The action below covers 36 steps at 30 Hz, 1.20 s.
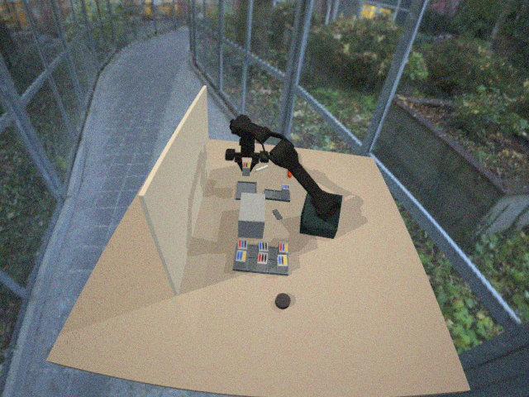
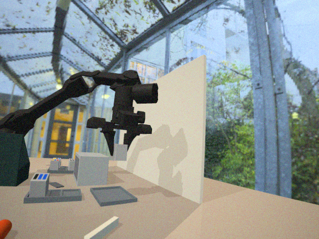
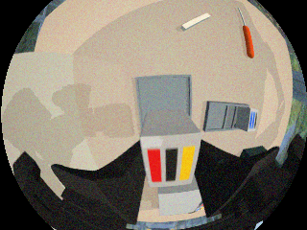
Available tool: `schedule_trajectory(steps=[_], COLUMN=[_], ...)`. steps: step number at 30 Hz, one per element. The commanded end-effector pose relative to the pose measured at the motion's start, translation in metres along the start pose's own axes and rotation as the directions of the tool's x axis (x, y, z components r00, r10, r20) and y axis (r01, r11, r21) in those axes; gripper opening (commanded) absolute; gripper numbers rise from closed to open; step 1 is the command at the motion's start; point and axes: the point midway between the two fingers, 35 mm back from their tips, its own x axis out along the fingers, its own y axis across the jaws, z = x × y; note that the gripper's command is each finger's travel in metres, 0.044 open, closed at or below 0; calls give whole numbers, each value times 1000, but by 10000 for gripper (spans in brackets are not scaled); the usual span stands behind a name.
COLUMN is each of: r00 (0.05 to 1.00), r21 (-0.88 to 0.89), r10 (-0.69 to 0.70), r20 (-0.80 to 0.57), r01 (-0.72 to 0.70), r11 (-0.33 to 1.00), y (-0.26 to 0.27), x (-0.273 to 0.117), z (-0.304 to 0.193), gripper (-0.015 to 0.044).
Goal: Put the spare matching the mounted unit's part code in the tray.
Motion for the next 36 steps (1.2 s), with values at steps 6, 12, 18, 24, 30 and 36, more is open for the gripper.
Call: schedule_trajectory(steps=[6, 12, 18, 24, 30, 36], r00=[1000, 1000, 1000, 1000, 1000, 1000], r21=[7, 7, 7, 7, 7, 7], r10=[4, 4, 4, 4, 4, 4], r20=[-3, -3, -3, -3, -4, -4], r01=[-4, -4, -4, -4, -4, -4], r11=[1000, 1000, 1000, 1000, 1000, 1000], y=[0, 1, 1, 1, 1, 1], x=[8, 13, 19, 24, 29, 35], z=[0, 0, 0, 0, 0, 0], gripper=[0, 0, 0, 0, 0, 0])
